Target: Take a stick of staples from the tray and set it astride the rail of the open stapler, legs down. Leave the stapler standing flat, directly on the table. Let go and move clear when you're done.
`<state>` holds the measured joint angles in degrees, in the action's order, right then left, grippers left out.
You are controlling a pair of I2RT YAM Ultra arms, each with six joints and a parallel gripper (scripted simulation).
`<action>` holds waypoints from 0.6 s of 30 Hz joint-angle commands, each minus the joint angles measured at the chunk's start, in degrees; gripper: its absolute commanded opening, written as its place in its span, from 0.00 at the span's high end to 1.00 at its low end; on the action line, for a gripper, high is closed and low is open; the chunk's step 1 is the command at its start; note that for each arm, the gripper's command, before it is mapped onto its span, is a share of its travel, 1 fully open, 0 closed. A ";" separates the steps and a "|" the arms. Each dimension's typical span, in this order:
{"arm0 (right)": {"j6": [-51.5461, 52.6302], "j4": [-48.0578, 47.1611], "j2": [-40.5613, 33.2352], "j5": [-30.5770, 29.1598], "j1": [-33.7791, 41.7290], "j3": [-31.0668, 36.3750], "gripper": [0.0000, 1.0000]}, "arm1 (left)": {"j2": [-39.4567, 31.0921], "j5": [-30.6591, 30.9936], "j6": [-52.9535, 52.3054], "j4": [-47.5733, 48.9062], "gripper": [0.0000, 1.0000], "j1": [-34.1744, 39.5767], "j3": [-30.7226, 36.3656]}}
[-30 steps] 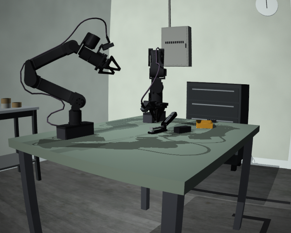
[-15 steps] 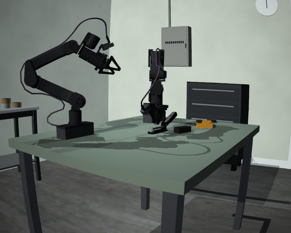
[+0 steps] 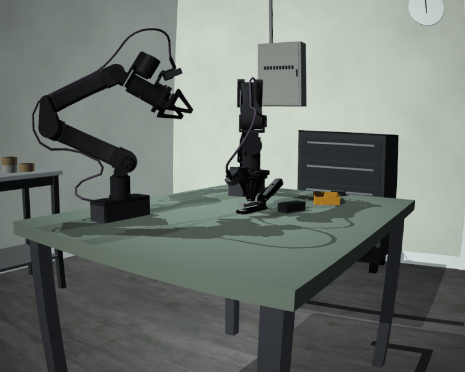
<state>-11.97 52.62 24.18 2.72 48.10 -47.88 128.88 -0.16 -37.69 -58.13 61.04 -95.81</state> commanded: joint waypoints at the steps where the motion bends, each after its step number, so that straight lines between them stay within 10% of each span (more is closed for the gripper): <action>1: -0.13 -0.23 -1.10 0.31 -0.40 -0.21 0.00 | -2.93 -0.01 0.29 1.69 0.94 -0.96 -0.27; 18: -0.13 -0.23 -1.10 0.31 -0.40 -0.21 0.00 | -3.78 0.01 0.53 0.52 0.94 -0.25 -0.26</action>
<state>-11.97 52.62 24.18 2.72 48.10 -47.88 128.44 -0.16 -37.52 -57.60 60.71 -95.68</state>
